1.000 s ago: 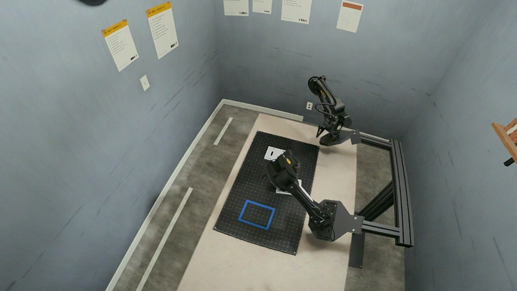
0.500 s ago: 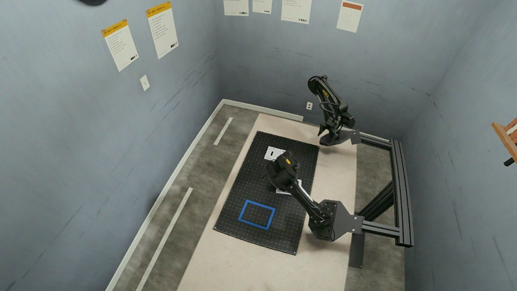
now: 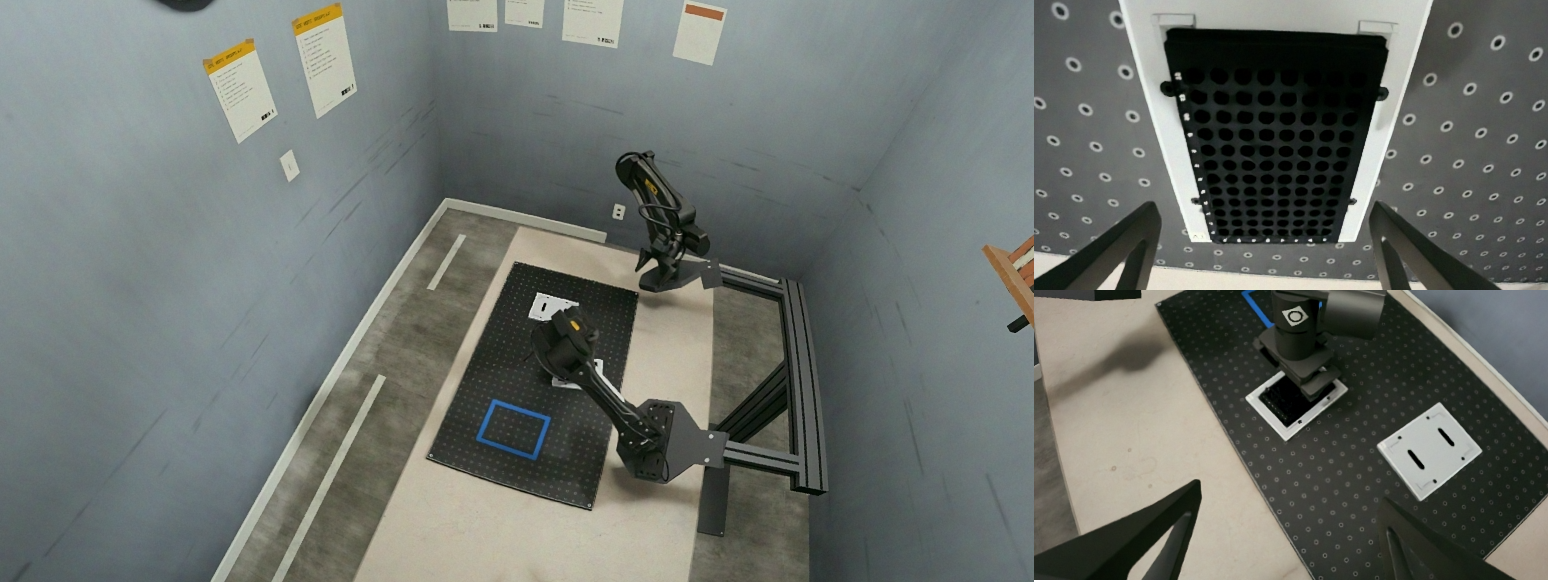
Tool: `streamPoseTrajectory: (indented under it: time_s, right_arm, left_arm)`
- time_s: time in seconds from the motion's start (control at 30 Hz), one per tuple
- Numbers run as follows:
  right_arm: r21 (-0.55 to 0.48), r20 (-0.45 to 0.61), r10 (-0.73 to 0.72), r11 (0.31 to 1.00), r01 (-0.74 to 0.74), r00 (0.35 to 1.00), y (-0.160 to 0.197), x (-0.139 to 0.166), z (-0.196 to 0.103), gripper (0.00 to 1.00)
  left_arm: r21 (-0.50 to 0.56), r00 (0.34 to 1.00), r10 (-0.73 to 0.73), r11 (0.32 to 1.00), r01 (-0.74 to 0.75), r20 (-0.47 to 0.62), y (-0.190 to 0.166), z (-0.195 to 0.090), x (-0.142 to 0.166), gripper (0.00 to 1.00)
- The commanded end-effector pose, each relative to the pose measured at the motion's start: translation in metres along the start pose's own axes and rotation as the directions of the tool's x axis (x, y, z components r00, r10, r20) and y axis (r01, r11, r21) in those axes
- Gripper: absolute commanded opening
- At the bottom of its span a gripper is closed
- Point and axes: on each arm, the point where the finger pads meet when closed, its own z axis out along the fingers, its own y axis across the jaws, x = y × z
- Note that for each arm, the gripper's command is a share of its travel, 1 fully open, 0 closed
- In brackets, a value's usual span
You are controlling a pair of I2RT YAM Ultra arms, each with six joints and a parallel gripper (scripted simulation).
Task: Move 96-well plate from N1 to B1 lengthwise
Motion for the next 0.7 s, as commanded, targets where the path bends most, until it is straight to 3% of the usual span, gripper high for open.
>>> streamPoseTrajectory:
  time_s: [0.0,0.67]
  right_arm:
    - [0.014,0.036,-0.018,1.0,0.017,0.999,-0.001,-0.005,-0.001,1.0]
    - [0.014,0.036,-0.018,1.0,0.017,0.999,-0.001,-0.005,-0.001,1.0]
  left_arm:
    - [0.016,1.0,-0.003,1.0,0.003,0.008,-0.006,0.006,-0.002,1.0]
    - [0.024,1.0,-0.009,1.0,0.008,0.015,-0.01,0.029,-0.006,1.0]
